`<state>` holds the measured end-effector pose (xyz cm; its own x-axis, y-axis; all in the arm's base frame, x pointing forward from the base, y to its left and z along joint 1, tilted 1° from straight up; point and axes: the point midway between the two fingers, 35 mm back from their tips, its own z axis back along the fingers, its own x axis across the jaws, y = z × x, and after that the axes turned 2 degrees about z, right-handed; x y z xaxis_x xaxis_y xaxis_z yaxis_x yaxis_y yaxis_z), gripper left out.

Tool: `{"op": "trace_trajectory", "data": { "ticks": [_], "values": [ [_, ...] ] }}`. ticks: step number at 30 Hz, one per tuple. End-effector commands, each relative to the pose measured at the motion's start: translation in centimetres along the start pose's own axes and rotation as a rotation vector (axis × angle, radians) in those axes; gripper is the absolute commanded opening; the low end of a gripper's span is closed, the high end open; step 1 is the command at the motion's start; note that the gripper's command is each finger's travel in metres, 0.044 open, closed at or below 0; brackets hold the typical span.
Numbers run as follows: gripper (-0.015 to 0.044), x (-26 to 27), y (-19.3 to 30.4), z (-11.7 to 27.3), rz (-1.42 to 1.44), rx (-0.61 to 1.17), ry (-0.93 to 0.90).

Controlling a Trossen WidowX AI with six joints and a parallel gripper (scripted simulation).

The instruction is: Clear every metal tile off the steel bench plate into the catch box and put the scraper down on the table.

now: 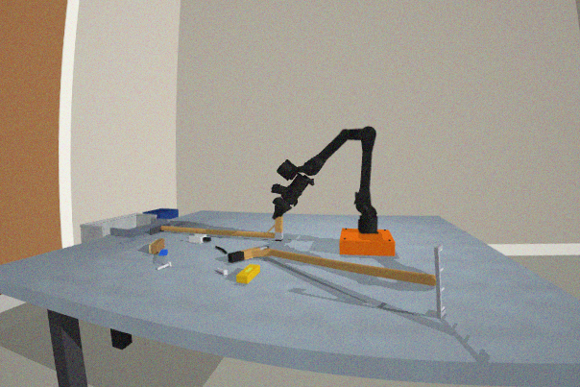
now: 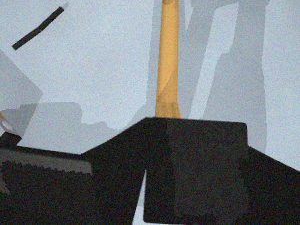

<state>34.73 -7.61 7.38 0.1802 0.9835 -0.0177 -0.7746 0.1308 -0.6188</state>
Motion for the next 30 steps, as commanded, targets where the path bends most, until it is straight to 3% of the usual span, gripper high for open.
{"op": "trace_trajectory", "data": {
  "ticks": [1,30],
  "values": [
    [0.0,0.0,-1.2,-0.4,-0.004,-0.019,0.005],
    [0.0,0.5,-4.7,-3.1,-0.007,-0.023,0.006]
  ]
}}
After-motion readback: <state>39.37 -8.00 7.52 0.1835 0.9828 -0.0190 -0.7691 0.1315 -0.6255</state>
